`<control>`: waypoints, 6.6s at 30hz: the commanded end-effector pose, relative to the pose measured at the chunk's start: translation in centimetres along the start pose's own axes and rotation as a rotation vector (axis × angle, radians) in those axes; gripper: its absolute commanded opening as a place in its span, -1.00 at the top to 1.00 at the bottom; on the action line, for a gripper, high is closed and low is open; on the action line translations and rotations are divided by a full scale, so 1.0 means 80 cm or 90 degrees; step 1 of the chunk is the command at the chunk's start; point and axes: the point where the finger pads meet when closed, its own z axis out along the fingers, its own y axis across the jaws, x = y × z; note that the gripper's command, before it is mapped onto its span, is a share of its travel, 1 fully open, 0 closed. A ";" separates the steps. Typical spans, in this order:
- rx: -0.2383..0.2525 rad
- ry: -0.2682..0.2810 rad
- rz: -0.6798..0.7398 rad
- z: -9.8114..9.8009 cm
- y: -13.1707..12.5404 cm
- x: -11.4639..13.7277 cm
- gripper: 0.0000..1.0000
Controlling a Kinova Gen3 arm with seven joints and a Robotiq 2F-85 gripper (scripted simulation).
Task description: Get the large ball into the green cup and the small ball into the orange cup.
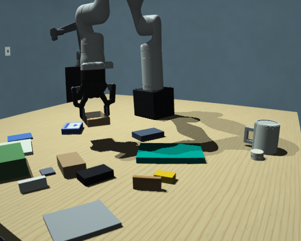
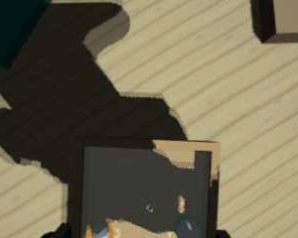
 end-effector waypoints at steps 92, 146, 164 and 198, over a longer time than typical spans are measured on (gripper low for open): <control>-0.001 0.001 0.000 0.006 0.001 0.001 -0.42; -0.001 0.001 0.000 0.082 0.001 0.001 -0.42; -0.001 0.001 0.000 0.084 0.001 0.001 -0.42; -0.001 0.001 0.000 0.084 0.001 0.001 -0.83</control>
